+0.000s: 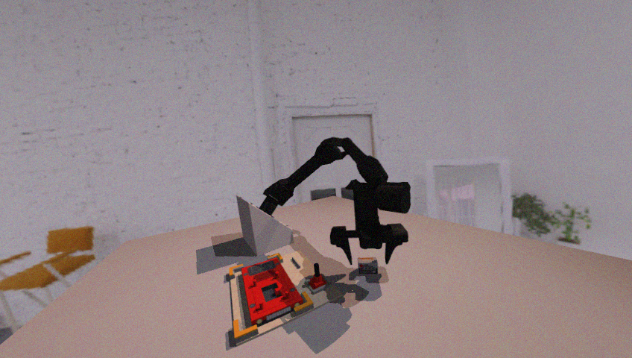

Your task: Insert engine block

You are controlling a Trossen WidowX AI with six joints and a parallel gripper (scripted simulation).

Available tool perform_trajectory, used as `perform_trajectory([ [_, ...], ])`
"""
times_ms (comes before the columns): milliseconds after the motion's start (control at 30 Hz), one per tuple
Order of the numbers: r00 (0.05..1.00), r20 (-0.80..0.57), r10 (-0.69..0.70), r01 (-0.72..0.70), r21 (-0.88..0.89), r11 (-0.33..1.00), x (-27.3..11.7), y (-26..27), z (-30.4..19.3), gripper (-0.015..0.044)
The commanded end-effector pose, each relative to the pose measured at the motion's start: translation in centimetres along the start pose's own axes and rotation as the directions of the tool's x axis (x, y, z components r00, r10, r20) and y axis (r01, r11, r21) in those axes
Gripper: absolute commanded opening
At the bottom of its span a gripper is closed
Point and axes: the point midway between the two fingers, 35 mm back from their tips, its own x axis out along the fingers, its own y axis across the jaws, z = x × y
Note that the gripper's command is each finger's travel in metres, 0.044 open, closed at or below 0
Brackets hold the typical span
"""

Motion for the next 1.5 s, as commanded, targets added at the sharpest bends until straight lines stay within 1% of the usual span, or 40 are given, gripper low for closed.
perform_trajectory([
  [0, 1.0, -0.007, -0.005, 0.005, 0.011, 1.0, 0.9, -0.3, 0.0, 0.044],
  [100, 1.0, -0.007, -0.005, 0.005, 0.011, 1.0, 1.2, -0.3, 0.0, 0.044],
  [367, 1.0, -0.007, -0.005, 0.005, 0.011, 1.0, 1.2, -0.3, 0.0, 0.023],
  [633, 1.0, -0.007, -0.005, 0.005, 0.011, 1.0, 1.2, -0.3, 0.0, 0.0177],
  [833, 1.0, -0.005, -0.006, 0.006, 0.011, 1.0, 0.1, -0.2, 0.2, 0.0019],
  [867, 1.0, -0.005, -0.007, 0.007, 0.011, 1.0, -0.2, -0.2, 0.2, 0.0],
  [1467, 1.0, 0.0, -0.011, 0.011, 0.011, 1.0, -5.9, 0.0, 0.6, 0.0],
])
